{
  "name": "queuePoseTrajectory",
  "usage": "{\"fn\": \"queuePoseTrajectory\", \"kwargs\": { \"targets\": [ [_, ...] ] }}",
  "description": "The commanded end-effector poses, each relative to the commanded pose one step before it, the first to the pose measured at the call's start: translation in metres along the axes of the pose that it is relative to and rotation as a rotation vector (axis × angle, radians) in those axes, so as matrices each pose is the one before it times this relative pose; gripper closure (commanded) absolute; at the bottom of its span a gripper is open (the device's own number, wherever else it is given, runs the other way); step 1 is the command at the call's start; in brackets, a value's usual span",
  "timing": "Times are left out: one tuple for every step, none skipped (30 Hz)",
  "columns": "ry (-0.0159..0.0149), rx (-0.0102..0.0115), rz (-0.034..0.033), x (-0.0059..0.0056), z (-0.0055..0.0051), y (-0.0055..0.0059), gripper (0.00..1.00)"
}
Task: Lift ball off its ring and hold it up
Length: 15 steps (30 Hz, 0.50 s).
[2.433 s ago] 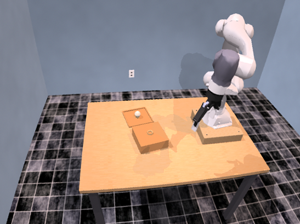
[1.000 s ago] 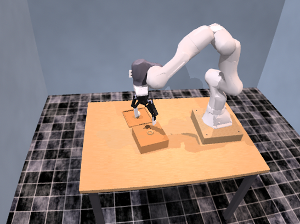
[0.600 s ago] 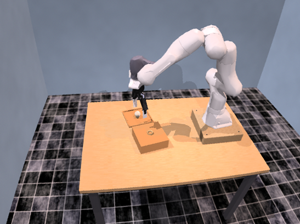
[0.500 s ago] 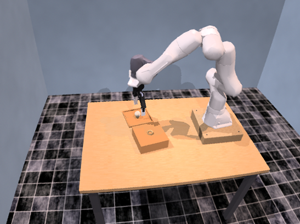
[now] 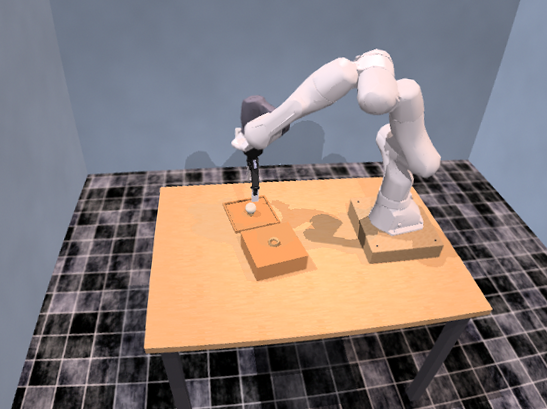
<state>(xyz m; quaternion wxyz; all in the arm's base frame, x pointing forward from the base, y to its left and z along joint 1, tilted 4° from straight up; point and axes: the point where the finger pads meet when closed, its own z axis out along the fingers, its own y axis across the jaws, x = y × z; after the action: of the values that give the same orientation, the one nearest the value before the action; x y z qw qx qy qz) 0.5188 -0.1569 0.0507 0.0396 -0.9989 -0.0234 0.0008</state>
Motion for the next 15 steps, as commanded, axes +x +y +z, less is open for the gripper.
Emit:
{"fn": "queuePoseTrajectory", "kwargs": {
  "targets": [
    [0.00869,-0.00374,0.01771,0.00366,-0.00062,0.00089,0.00],
    [0.00000,0.00000,0.00000,0.00000,0.00000,0.00000,0.00],
    [0.00000,0.00000,0.00000,0.00000,0.00000,0.00000,0.00],
    [0.00003,-0.00004,-0.00003,0.00006,0.00047,0.00001,0.00],
    [0.00000,0.00000,0.00000,0.00000,0.00000,0.00000,0.00],
    [0.00000,0.00000,0.00000,0.00000,0.00000,0.00000,0.00],
    [0.00019,-0.00023,-0.00016,0.00035,0.00280,0.00005,0.00],
    [0.00032,-0.00046,-0.00024,0.00068,0.00634,0.00013,0.00],
    [0.00024,-0.00060,-0.00003,0.00073,0.01013,0.00028,0.00],
    [-0.00016,-0.00056,0.00057,0.00034,0.01339,0.00047,0.00],
    [-0.00081,-0.00037,0.00149,-0.00045,0.01547,0.00065,0.00],
    [0.00053,-0.00060,-0.00079,0.00080,0.01225,0.00008,0.00],
    [0.00019,-0.00020,-0.00030,0.00029,0.01034,0.00003,0.00],
    [-0.00009,0.00009,0.00012,-0.00011,0.01139,0.00000,0.00],
    [-0.00030,0.00030,0.00046,-0.00043,0.00928,-0.00002,0.00]
  ]
}}
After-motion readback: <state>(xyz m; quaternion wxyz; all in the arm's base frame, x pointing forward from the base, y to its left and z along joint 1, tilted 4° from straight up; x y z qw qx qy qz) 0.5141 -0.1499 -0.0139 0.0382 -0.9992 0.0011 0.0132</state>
